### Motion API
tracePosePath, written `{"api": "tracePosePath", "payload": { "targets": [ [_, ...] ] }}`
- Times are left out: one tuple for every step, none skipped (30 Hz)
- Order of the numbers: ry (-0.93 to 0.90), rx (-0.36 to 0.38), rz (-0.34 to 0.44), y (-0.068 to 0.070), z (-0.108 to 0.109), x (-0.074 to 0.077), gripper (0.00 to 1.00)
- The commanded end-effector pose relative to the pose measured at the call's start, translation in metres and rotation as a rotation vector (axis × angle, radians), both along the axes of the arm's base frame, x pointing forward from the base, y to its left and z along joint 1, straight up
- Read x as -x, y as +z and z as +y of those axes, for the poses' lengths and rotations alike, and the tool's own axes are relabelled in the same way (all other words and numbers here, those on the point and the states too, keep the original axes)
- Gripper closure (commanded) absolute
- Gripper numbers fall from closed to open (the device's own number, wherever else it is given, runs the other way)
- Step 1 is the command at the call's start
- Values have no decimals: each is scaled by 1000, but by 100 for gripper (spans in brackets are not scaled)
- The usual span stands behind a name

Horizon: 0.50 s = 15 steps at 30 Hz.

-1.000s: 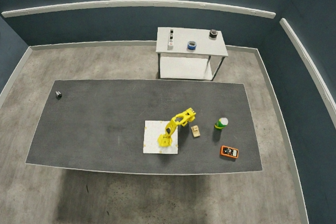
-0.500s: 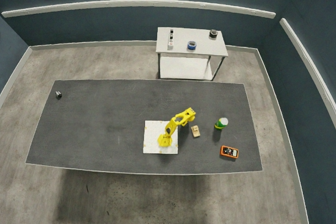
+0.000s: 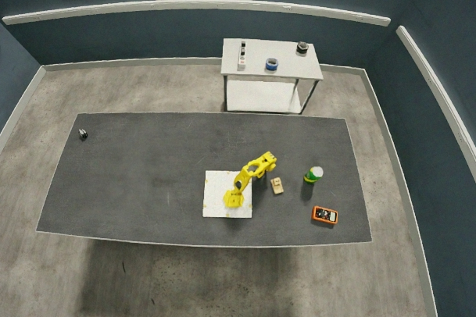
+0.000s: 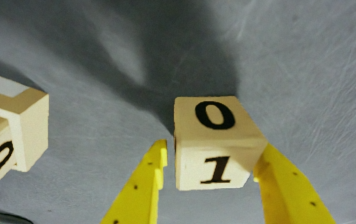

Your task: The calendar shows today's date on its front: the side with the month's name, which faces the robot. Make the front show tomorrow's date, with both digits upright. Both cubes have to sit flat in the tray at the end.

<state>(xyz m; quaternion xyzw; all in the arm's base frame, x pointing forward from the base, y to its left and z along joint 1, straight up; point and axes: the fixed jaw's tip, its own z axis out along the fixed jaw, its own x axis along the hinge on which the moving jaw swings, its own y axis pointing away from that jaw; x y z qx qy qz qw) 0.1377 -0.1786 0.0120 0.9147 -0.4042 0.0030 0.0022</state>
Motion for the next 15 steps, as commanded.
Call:
{"api": "tracePosePath", "payload": {
  "targets": [
    [-4, -19, 14, -4, 5, 1, 76],
    [-4, -19, 14, -4, 5, 1, 76],
    [-4, -19, 14, -4, 5, 1, 77],
    [-4, -19, 14, -4, 5, 0, 77],
    [-4, -19, 14, -4, 5, 0, 77],
    [-4, -19, 14, -4, 5, 0, 78],
    [-4, -19, 14, -4, 6, 0, 78],
    [-4, -19, 14, -4, 6, 0, 78],
    [-4, -19, 14, -4, 6, 0, 78],
    [-4, -19, 14, -4, 6, 0, 79],
    [-4, -19, 14, -4, 6, 0, 79],
    [-4, -19, 14, -4, 6, 0, 79],
    [-4, -19, 14, -4, 6, 0, 79],
    [-4, -19, 14, -4, 6, 0, 79],
    [-4, -19, 14, -4, 6, 0, 79]
  ]
}}
